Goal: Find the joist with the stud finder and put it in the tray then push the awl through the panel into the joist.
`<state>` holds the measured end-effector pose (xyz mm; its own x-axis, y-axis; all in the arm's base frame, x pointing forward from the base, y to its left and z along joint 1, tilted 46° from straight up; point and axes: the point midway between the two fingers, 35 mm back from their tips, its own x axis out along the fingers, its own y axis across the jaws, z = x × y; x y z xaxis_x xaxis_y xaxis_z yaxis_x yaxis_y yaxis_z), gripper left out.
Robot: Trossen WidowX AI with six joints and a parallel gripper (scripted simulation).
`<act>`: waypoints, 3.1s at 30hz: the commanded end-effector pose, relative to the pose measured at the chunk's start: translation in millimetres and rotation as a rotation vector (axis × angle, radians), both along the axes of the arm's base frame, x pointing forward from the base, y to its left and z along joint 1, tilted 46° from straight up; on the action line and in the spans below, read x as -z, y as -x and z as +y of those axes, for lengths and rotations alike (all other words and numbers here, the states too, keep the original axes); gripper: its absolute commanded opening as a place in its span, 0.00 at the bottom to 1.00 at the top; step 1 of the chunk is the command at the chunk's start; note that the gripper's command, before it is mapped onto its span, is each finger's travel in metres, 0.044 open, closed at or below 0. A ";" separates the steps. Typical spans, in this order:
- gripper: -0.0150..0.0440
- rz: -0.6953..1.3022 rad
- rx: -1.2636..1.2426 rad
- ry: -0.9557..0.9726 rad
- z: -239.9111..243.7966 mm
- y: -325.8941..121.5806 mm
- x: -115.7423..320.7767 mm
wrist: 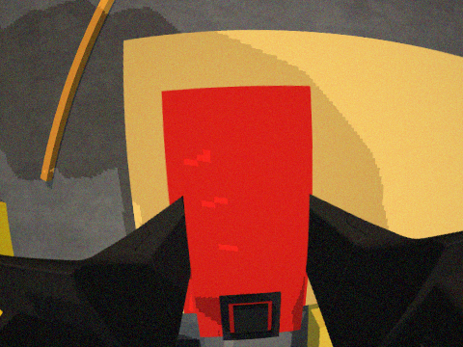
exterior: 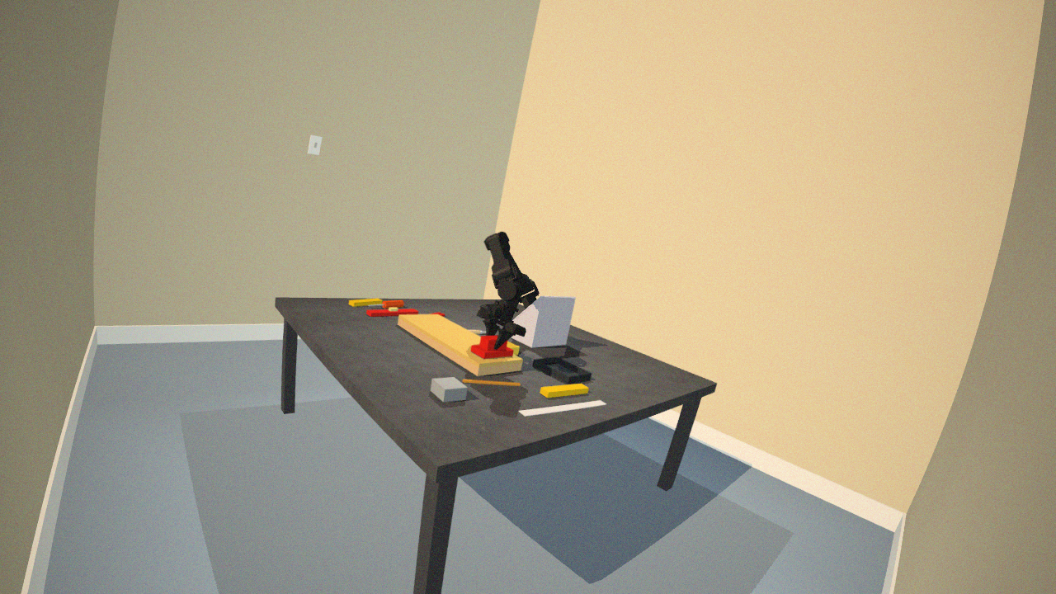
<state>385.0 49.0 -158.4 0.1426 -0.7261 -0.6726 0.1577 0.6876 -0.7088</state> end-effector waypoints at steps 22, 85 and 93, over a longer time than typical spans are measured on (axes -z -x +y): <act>0.25 0.002 0.005 -0.002 -26.3 6.3 -25.4; 0.25 0.007 0.005 0.008 -143.4 32.8 -144.1; 0.25 0.008 0.005 0.009 -158.1 36.0 -159.4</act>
